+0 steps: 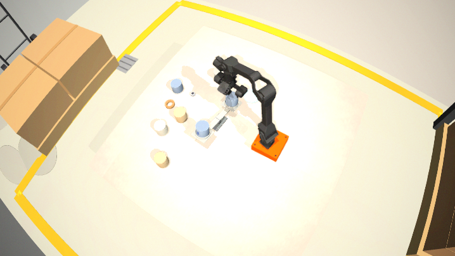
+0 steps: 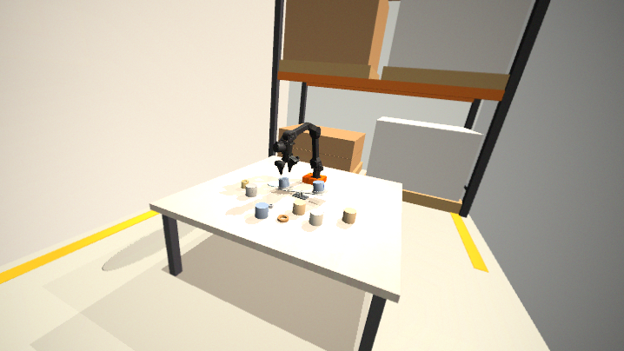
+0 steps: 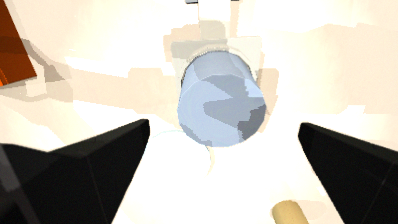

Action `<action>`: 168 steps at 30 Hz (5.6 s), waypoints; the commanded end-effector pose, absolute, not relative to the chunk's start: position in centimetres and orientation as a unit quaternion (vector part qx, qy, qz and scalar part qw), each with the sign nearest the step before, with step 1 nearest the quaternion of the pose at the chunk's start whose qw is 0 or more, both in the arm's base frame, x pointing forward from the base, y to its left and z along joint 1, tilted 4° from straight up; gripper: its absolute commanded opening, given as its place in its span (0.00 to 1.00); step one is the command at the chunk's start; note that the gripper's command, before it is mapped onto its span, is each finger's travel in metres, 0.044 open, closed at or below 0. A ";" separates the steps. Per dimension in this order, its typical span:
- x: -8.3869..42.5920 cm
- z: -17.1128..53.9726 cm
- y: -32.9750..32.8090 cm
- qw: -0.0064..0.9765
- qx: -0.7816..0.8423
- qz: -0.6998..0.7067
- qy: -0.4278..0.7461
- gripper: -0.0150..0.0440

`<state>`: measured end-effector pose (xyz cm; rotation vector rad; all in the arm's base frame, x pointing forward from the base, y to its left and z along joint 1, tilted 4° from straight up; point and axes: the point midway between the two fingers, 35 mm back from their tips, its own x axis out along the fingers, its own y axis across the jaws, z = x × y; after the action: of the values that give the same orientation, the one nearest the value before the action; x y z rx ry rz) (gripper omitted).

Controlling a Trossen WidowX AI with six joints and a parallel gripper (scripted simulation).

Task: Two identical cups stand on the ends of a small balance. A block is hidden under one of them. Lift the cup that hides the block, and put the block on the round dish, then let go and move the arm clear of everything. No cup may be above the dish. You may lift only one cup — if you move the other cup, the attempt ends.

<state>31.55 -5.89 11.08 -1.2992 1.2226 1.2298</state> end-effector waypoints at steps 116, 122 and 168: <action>32.6 8.8 -6.5 0.452 -0.533 0.526 0.485 0.25; 32.6 9.6 -6.5 0.452 -0.533 0.526 0.485 0.25; 32.1 15.5 -6.1 0.452 -0.533 0.526 0.485 0.25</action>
<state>32.02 -6.11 14.62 -1.3070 1.2028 1.3216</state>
